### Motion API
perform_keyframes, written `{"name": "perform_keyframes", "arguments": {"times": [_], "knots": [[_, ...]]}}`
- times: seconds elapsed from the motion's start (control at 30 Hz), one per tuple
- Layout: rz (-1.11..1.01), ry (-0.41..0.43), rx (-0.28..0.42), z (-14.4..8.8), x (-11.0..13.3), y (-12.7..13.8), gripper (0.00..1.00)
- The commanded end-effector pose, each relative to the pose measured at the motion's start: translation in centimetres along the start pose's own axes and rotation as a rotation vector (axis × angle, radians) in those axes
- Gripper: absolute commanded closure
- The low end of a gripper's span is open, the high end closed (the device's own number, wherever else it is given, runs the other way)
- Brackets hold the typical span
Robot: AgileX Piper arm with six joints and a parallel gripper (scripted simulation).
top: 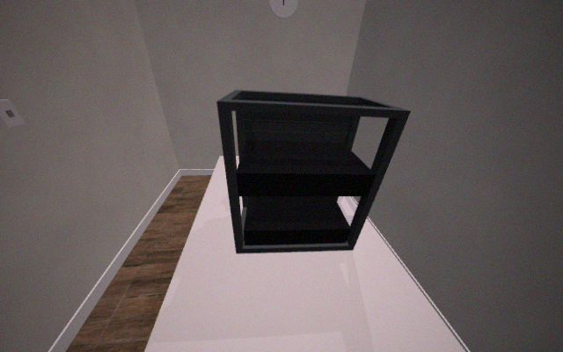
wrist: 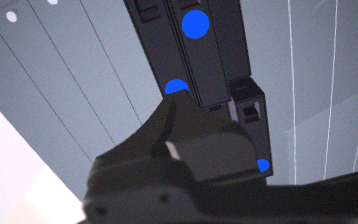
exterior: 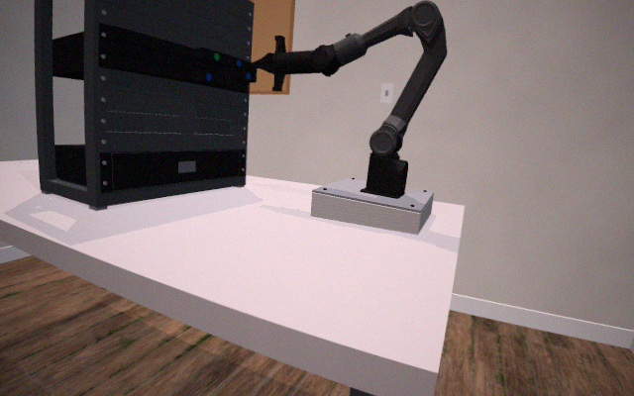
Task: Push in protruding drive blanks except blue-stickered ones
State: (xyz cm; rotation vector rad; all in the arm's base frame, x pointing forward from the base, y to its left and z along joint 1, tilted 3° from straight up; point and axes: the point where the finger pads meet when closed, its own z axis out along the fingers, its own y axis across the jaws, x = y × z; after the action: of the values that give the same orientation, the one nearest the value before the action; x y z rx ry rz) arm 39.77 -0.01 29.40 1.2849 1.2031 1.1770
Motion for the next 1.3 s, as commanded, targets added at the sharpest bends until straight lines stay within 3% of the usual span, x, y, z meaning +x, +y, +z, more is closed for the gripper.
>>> {"name": "perform_keyframes", "arguments": {"times": [0.0,0.53,1.03,1.27], "knots": [[0.001,0.001,-0.006,-0.1,0.1,0.3,1.0],[0.001,0.001,-0.006,-0.8,2.5,0.4,1.0],[0.001,0.001,-0.006,-2.5,8.2,0.7,1.0],[0.001,0.001,-0.006,-2.8,9.2,0.8,1.0]]}}
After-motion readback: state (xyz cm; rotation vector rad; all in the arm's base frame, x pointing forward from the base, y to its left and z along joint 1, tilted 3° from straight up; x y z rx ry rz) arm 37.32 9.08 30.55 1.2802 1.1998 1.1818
